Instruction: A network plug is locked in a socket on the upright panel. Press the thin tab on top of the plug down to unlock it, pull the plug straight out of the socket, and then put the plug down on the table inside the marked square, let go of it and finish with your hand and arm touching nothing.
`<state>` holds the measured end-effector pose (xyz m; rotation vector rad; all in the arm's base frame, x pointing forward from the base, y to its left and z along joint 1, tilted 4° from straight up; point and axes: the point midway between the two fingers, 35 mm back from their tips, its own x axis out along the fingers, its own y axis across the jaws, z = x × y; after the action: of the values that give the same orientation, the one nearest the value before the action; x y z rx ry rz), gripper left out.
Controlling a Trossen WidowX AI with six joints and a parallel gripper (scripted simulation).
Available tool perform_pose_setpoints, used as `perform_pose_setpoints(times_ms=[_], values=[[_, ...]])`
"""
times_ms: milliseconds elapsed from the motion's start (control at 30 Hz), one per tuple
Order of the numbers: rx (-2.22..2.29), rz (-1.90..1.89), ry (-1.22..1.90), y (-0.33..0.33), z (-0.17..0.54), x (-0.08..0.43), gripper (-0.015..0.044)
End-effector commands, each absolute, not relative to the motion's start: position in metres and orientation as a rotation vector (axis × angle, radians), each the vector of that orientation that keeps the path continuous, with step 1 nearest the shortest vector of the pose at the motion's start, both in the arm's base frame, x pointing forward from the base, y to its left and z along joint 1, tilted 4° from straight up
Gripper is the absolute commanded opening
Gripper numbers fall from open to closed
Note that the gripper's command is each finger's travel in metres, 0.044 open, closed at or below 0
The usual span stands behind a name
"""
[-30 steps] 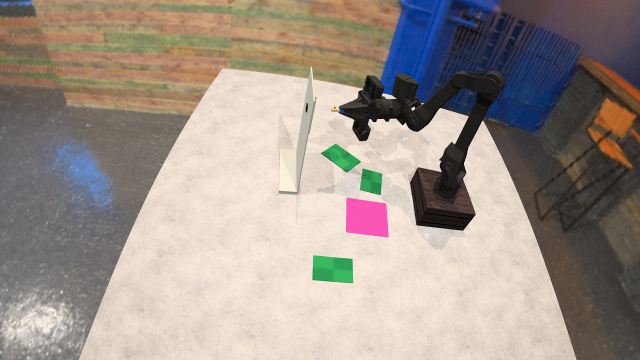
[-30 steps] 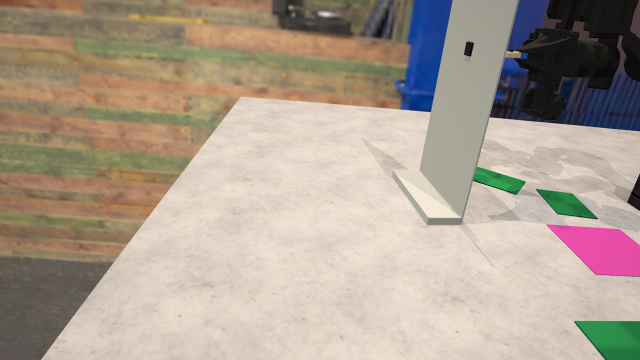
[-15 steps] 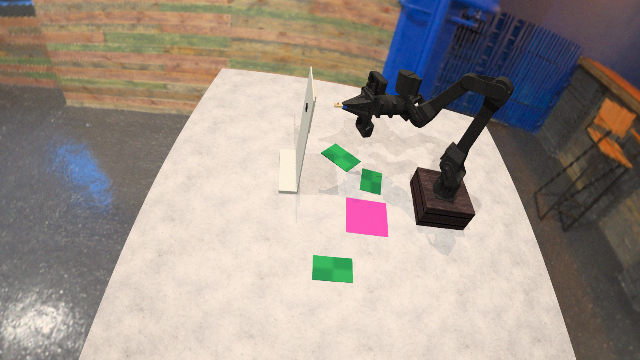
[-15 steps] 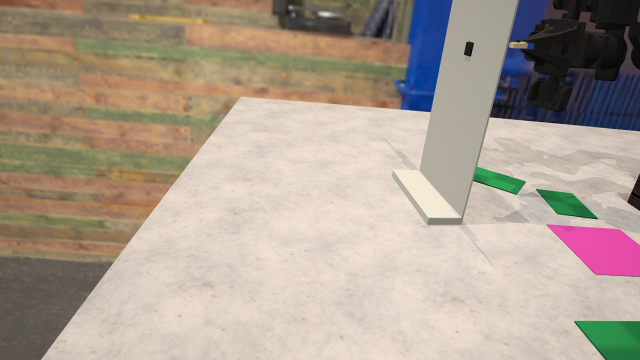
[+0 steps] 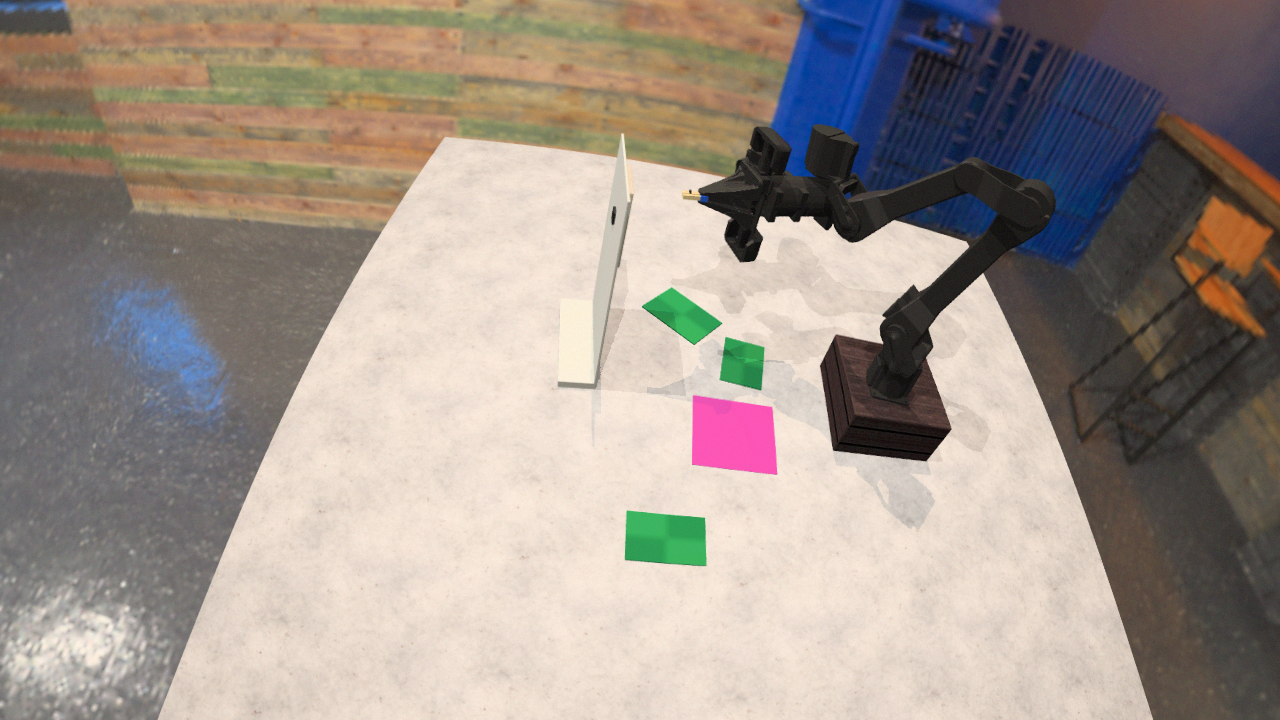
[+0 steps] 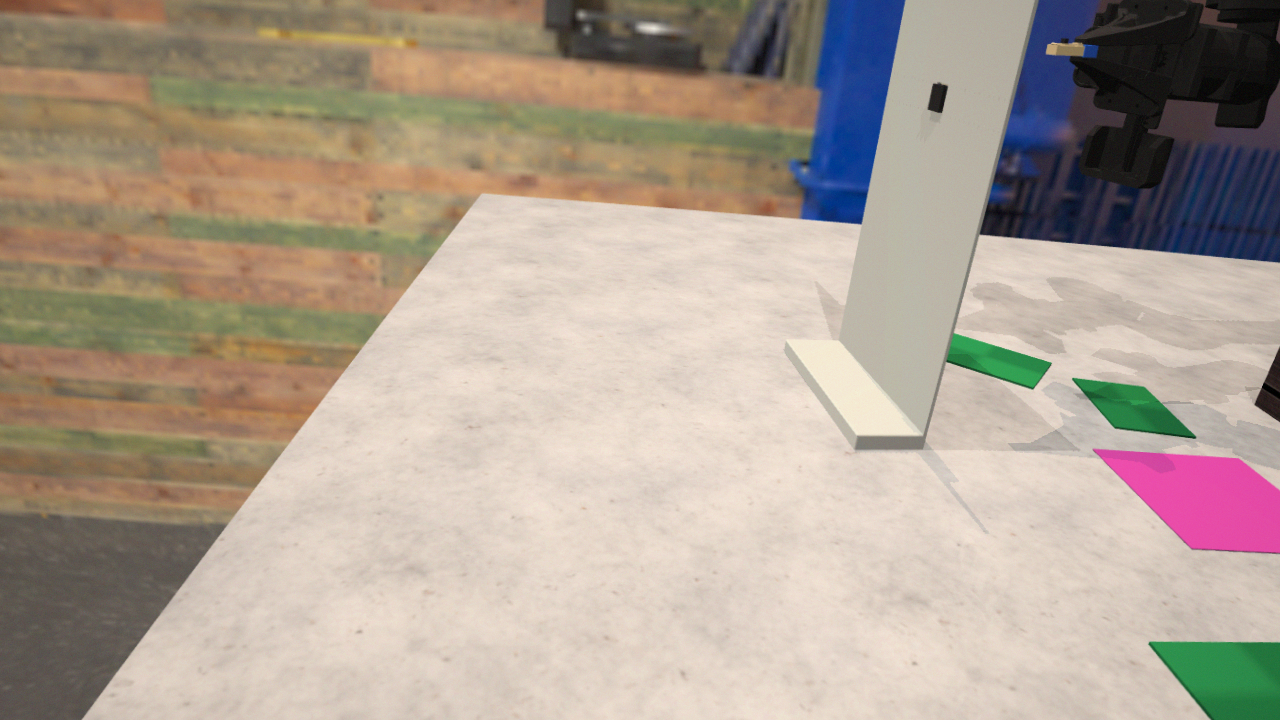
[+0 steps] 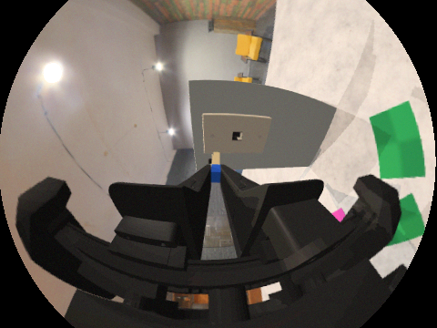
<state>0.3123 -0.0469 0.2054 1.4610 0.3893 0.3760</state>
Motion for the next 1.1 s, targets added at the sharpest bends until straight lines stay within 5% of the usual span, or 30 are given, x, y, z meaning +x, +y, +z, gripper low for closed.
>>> perform_pose_setpoints(times_ms=[0,1067], values=[[1.45,0.383,0.387,-0.045,0.216,0.308,0.0],[1.428,0.136,0.691,0.025,0.136,0.302,0.0]])
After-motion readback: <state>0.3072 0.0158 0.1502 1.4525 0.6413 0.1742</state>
